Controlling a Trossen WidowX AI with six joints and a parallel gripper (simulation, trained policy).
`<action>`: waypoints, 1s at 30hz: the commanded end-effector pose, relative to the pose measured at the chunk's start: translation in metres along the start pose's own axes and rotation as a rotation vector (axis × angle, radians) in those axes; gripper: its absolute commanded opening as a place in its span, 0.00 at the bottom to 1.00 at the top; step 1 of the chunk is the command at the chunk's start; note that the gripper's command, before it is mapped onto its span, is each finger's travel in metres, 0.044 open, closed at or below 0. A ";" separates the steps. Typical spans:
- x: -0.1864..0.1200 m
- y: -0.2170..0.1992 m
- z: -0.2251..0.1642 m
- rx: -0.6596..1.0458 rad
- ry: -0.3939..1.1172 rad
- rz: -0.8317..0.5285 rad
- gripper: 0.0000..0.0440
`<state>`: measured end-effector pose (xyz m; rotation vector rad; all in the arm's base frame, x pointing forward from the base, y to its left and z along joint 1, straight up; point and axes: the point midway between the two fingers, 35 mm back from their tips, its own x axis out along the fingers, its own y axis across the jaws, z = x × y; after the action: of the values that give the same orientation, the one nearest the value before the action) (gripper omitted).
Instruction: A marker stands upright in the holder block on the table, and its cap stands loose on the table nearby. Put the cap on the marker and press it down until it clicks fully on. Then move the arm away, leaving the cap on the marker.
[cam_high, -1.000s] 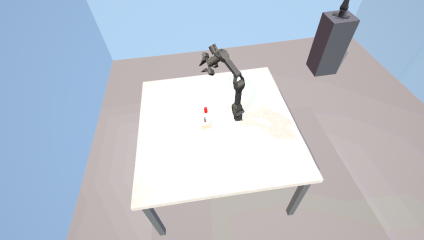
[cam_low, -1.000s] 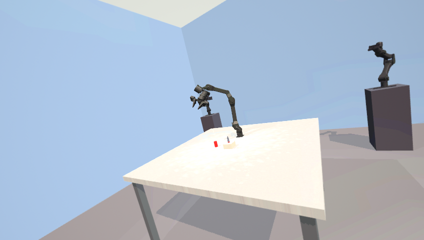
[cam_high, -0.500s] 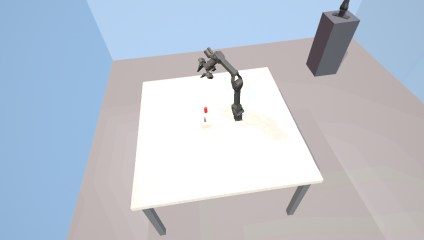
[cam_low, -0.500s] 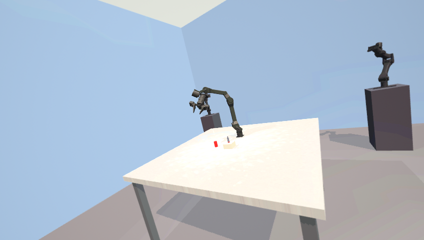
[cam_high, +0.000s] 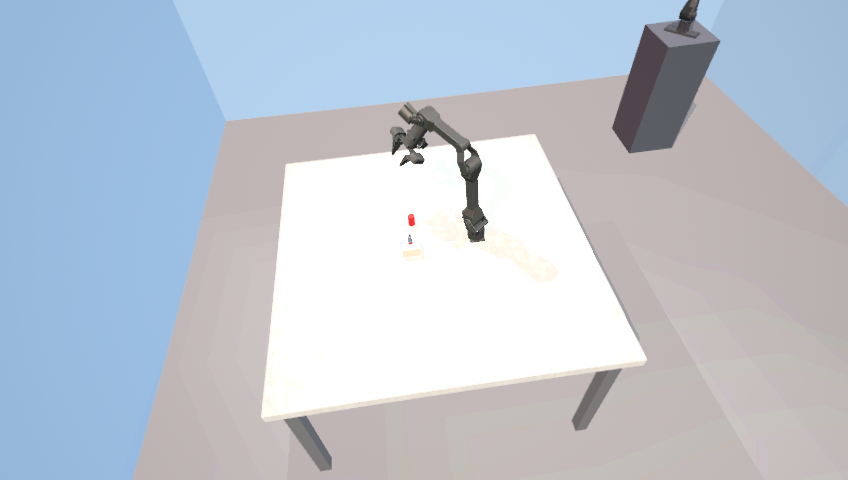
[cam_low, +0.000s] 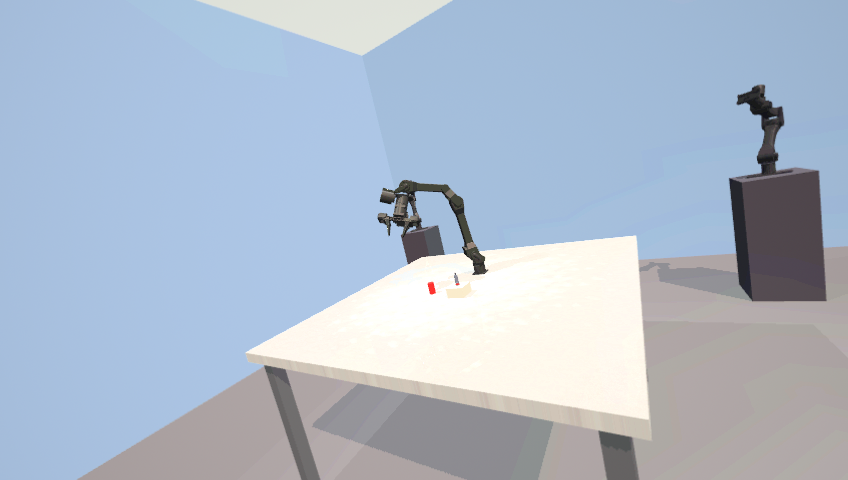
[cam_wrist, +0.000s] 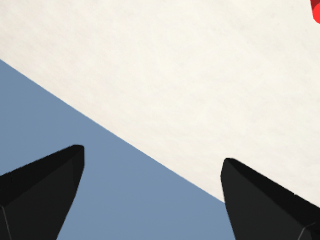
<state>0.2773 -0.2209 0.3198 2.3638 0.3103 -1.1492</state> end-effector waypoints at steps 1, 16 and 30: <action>0.011 -0.004 0.003 -0.009 -0.022 -0.040 0.68; 0.049 -0.021 0.012 -0.035 -0.104 -0.176 0.70; 0.081 -0.041 0.024 -0.057 -0.195 -0.299 0.70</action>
<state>0.2951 -0.2017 0.2389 2.2096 0.6041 -1.4417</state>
